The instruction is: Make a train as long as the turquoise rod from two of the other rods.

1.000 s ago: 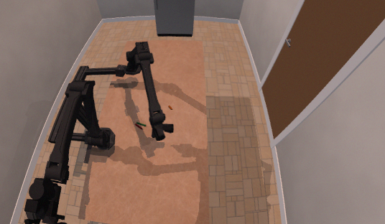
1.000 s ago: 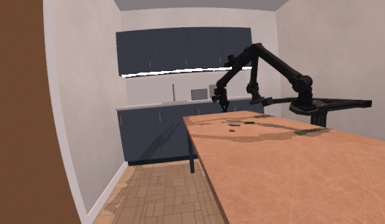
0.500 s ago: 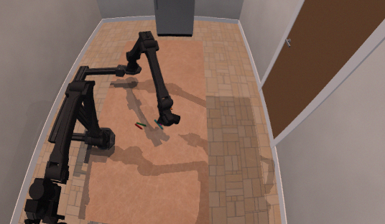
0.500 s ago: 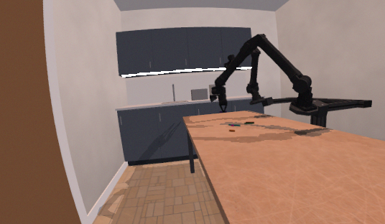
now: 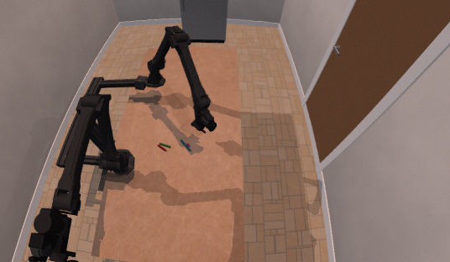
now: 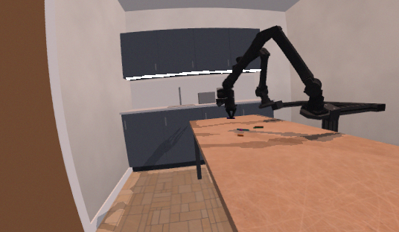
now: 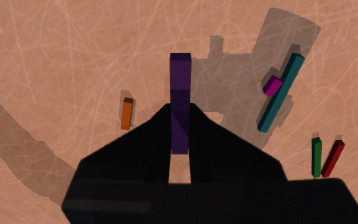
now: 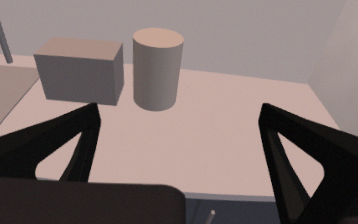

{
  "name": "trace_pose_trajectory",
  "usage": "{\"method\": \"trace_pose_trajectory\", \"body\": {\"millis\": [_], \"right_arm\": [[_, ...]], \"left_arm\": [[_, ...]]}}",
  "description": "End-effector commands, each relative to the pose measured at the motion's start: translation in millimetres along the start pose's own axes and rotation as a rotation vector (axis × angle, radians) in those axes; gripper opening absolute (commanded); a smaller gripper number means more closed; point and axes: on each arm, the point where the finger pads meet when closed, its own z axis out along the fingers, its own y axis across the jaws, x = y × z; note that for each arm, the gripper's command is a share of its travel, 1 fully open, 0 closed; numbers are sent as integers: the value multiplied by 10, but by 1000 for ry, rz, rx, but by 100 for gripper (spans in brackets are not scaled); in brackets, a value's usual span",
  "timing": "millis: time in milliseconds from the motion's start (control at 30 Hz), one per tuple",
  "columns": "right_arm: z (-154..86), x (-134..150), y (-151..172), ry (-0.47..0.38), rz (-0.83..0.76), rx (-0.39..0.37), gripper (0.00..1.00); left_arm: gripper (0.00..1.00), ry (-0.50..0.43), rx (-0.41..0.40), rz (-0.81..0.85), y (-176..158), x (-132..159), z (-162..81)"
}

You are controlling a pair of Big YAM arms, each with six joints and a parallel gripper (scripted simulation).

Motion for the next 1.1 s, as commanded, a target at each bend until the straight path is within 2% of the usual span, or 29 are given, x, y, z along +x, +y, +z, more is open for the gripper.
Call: {"method": "trace_pose_trajectory", "body": {"millis": [0, 200, 267, 300, 500, 567, 867, 967, 1067], "right_arm": [[-84, -487, -61, -74, -12, 10, 100], [-84, -487, -61, -74, -12, 10, 100], [-84, -487, -61, -74, -12, 10, 100], [-84, -487, -61, -74, -12, 10, 100], [-84, -487, -61, -74, -12, 10, 100], [-84, -487, -61, -74, -12, 10, 100], [-84, -487, -61, -74, -12, 10, 100], [-84, -487, -61, -74, -12, 10, 100], [-84, -487, -61, -74, -12, 10, 100]], "left_arm": [[4, -38, 12, 155, 441, 102, -67], [4, -37, 11, 212, 597, 237, -45], [4, -37, 11, 212, 597, 237, -45], [4, -50, 8, 240, 413, 86, -23], [4, -41, 7, 242, 427, 150, -34], [4, -33, 9, 214, 572, 144, 11], [4, -28, 7, 234, 475, 202, 73], [4, 3, 9, 225, 551, 317, 249], [4, -6, 8, 222, 554, 270, 325]]}}
